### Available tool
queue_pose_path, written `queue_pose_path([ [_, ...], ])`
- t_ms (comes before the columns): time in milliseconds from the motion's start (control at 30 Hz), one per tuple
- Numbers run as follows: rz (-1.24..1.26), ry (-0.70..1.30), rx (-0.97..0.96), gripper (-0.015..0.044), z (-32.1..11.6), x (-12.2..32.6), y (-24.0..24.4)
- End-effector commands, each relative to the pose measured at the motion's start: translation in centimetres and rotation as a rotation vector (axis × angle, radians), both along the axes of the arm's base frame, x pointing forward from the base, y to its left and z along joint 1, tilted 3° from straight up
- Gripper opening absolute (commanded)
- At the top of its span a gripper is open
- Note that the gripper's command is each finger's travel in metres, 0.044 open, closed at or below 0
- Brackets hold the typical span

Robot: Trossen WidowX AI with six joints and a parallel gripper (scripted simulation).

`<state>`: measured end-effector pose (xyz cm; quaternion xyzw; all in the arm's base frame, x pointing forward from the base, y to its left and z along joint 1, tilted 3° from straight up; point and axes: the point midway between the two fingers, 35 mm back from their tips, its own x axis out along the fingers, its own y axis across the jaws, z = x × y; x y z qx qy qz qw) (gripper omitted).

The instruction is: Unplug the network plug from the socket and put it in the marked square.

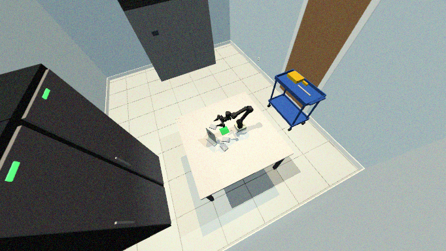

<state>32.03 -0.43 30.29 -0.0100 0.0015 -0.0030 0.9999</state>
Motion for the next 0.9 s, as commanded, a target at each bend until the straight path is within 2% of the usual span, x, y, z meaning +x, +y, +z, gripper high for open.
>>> queue_pose_path([
  [0,0.003,0.001,0.005,0.0374,-0.1,0.1,0.0],
  [267,0.113,0.043,0.248,0.0164,-3.0,2.0,-0.8],
  [867,0.341,0.242,0.881,0.0156,-10.4,2.2,-3.9],
])
